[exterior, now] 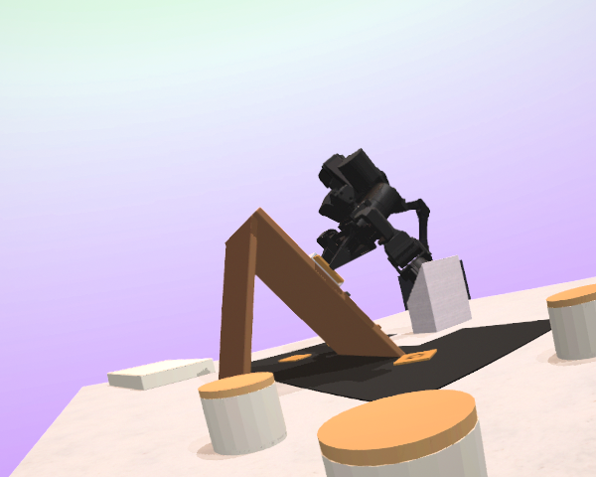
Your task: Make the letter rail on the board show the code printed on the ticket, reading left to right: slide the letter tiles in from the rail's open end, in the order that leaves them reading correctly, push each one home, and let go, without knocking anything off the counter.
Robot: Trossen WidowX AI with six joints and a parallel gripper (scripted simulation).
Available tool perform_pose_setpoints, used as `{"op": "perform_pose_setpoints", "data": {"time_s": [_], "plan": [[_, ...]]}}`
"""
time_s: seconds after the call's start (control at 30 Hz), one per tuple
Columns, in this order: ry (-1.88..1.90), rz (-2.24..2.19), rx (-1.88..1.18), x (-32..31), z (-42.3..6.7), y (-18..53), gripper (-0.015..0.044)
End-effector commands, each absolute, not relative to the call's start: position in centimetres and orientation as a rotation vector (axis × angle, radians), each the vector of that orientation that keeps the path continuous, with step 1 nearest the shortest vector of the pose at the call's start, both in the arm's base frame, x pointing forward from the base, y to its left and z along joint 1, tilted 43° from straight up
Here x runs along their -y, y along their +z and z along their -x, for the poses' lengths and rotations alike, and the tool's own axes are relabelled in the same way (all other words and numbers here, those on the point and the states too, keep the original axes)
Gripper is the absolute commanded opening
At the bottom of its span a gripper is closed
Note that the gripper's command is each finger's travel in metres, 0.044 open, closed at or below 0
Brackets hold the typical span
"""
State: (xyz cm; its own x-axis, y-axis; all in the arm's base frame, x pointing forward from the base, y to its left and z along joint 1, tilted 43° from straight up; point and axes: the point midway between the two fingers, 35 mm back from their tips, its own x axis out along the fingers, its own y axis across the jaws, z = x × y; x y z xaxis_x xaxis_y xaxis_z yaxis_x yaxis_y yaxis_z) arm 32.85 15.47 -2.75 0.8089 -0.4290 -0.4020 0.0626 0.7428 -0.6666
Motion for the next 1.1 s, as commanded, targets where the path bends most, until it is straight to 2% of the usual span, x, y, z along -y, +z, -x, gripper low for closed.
{"op": "perform_pose_setpoints", "data": {"time_s": [0.0, 1.07], "plan": [[-0.283, 0.69, -0.577, -15.3, -32.8, -2.7, 0.0], [-0.283, 0.691, -0.578, -14.1, -32.7, -1.6, 0.0]]}}
